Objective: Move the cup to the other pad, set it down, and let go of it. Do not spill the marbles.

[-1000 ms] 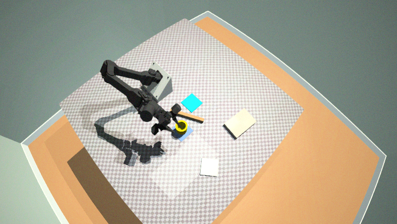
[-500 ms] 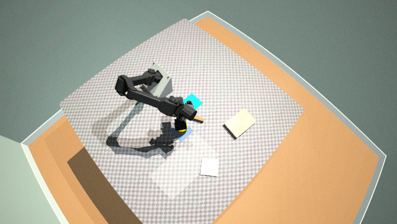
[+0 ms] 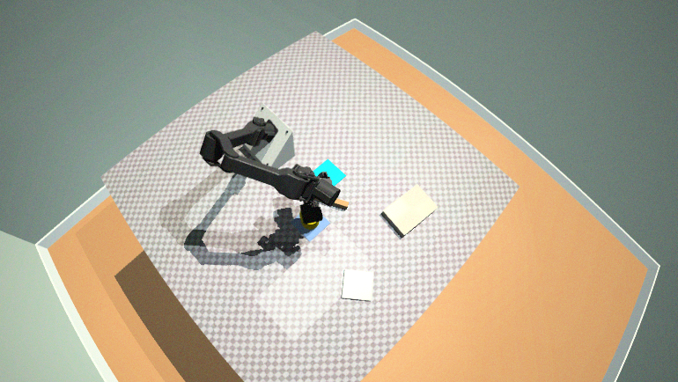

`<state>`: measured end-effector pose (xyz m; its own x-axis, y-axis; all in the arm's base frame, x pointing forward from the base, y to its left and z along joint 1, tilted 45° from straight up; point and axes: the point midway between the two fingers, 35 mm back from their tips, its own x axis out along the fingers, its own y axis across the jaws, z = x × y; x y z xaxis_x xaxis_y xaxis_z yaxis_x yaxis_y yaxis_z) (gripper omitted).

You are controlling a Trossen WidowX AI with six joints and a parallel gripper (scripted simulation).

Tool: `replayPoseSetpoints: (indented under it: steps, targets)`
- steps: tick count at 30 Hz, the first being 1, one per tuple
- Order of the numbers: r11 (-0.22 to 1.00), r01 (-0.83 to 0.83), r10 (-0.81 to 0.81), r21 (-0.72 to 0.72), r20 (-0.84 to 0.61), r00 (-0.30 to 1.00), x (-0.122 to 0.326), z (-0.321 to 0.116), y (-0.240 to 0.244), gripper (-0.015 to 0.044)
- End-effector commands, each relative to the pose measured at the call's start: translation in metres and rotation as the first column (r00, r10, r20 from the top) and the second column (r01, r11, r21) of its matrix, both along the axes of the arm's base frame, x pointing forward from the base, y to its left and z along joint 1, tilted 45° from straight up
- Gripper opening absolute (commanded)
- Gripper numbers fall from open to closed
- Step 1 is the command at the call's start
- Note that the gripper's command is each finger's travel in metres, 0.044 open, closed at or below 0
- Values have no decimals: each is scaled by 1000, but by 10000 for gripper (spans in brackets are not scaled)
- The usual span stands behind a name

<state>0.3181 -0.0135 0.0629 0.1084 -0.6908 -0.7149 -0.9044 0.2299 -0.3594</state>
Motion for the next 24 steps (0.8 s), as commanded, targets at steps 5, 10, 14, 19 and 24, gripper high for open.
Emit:
replayPoseSetpoints:
  steps: [5,10,14,19,24]
  targets:
    - [1000,-3,3,-6,-7,1000,1,-10,-9,167]
    - [1000,-3,3,-6,-7,1000,2,-16,-15,167]
    - [1000,-3,3,-6,-7,1000,3,-20,-19,167]
    - [1000,-3,3,-7,-7,1000,4,-26,-25,167]
    - [1000,-3,3,-8,-7,1000,4,-31,-31,167]
